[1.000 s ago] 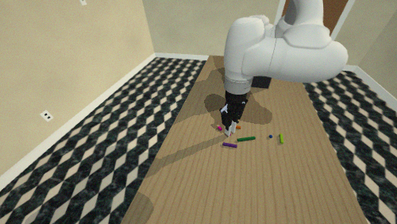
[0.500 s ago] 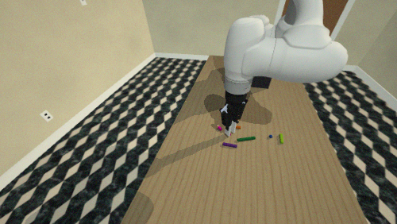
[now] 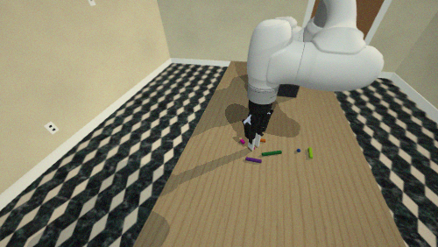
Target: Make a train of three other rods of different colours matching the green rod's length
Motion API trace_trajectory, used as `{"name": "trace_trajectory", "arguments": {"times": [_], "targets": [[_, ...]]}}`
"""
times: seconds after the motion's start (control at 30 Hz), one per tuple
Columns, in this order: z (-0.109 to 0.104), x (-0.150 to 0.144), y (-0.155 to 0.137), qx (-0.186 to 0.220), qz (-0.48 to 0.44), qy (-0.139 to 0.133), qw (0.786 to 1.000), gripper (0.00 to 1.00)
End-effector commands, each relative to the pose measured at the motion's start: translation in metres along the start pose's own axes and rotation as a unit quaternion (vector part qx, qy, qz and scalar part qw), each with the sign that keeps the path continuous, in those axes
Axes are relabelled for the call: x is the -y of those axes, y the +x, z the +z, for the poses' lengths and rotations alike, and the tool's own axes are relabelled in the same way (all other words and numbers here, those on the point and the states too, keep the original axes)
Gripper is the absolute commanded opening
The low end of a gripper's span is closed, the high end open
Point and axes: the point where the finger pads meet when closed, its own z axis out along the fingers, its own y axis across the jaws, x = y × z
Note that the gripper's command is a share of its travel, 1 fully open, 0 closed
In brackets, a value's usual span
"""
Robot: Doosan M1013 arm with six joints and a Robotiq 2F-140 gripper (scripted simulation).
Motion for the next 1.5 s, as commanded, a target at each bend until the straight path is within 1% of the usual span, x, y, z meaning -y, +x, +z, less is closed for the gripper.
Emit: {"name": "trace_trajectory", "arguments": {"times": [0.0, 0.63, 1.1, 1.47], "targets": [[0.0, 0.0, 0.0, 0.0, 0.0, 0.0, 1.0, 0.15], [0.002, 0.0, 0.0, 0.0, 0.0, 0.0, 1.0, 0.15], [0.015, 0.0, 0.0, 0.0, 0.0, 0.0, 1.0, 0.15], [0.017, 0.0, 0.0, 0.0, 0.0, 0.0, 1.0, 0.15]]}}
